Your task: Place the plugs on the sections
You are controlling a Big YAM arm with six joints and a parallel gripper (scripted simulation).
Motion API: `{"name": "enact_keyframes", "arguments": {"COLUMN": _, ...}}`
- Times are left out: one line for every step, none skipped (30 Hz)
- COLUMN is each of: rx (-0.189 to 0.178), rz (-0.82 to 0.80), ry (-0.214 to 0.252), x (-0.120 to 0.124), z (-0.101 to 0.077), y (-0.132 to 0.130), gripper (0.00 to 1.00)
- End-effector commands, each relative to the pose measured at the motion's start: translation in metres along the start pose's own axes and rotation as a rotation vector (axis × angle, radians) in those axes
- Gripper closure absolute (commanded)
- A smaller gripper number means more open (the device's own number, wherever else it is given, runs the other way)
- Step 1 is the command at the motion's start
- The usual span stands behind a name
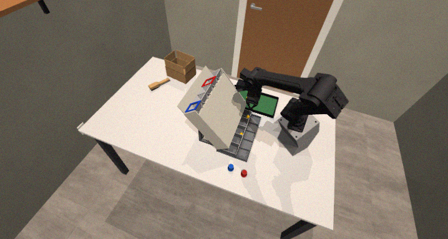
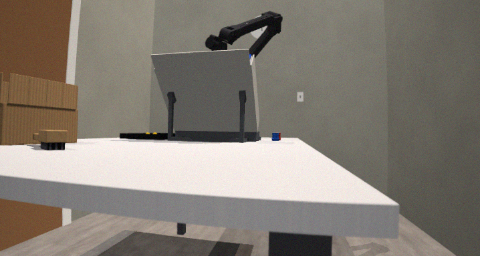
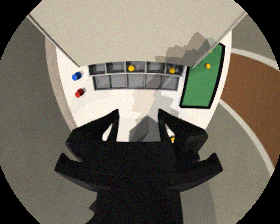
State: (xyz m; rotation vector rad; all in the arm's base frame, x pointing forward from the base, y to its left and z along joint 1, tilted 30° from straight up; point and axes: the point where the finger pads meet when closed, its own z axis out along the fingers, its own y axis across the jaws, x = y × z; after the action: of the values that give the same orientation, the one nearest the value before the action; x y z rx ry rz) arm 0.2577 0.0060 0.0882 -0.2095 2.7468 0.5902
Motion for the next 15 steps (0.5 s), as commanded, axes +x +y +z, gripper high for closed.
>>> {"name": "enact_keyframes", "arguments": {"rx": 0.002, "rz": -0.006, "ry": -0.009, "x": -0.0038, "z": -0.0022, "y": -0.0004, "gripper": 0.41}}
{"name": "enact_keyframes", "arguments": {"rx": 0.002, "rz": -0.006, "ry": -0.009, "x": -0.0038, "z": -0.0022, "y": -0.0004, "gripper": 0.41}}
{"name": "enact_keyframes", "arguments": {"rx": 0.002, "rz": -0.006, "ry": -0.009, "x": -0.0038, "z": -0.0022, "y": -0.0004, "gripper": 0.41}}
{"name": "enact_keyframes", "arguments": {"rx": 0.002, "rz": -0.006, "ry": -0.009, "x": -0.0038, "z": -0.0022, "y": -0.0004, "gripper": 0.41}}
{"name": "enact_keyframes", "arguments": {"rx": 0.002, "rz": -0.006, "ry": -0.009, "x": -0.0038, "z": -0.0022, "y": -0.0004, "gripper": 0.41}}
{"name": "enact_keyframes", "arguments": {"rx": 0.002, "rz": -0.006, "ry": -0.009, "x": -0.0038, "z": -0.0022, "y": -0.0004, "gripper": 0.41}}
{"name": "enact_keyframes", "arguments": {"rx": 0.002, "rz": -0.006, "ry": -0.009, "x": -0.0038, "z": -0.0022, "y": -0.0004, "gripper": 0.41}}
{"name": "enact_keyframes", "arguments": {"rx": 0.002, "rz": -0.006, "ry": -0.009, "x": -0.0038, "z": -0.0022, "y": -0.0004, "gripper": 0.41}}
{"name": "enact_keyframes", "arguments": {"rx": 0.002, "rz": -0.006, "ry": -0.009, "x": -0.0038, "z": -0.0022, "y": -0.0004, "gripper": 0.41}}
{"name": "enact_keyframes", "arguments": {"rx": 0.002, "rz": -0.006, "ry": -0.009, "x": -0.0038, "z": -0.0022, "y": -0.0004, "gripper": 0.20}}
{"name": "enact_keyframes", "arguments": {"rx": 0.002, "rz": -0.006, "ry": -0.009, "x": -0.0038, "z": -0.0022, "y": -0.0004, "gripper": 0.20}}
{"name": "enact_keyframes", "arguments": {"rx": 0.002, "rz": -0.006, "ry": -0.009, "x": -0.0038, "z": -0.0022, "y": -0.0004, "gripper": 0.20}}
{"name": "enact_keyframes", "arguments": {"rx": 0.002, "rz": -0.006, "ry": -0.009, "x": -0.0038, "z": -0.0022, "y": -0.0004, "gripper": 0.20}}
{"name": "enact_keyframes", "arguments": {"rx": 0.002, "rz": -0.006, "ry": -0.009, "x": -0.0038, "z": -0.0022, "y": -0.0004, "gripper": 0.20}}
{"name": "enact_keyframes", "arguments": {"rx": 0.002, "rz": -0.006, "ry": -0.009, "x": -0.0038, "z": -0.0022, "y": -0.0004, "gripper": 0.20}}
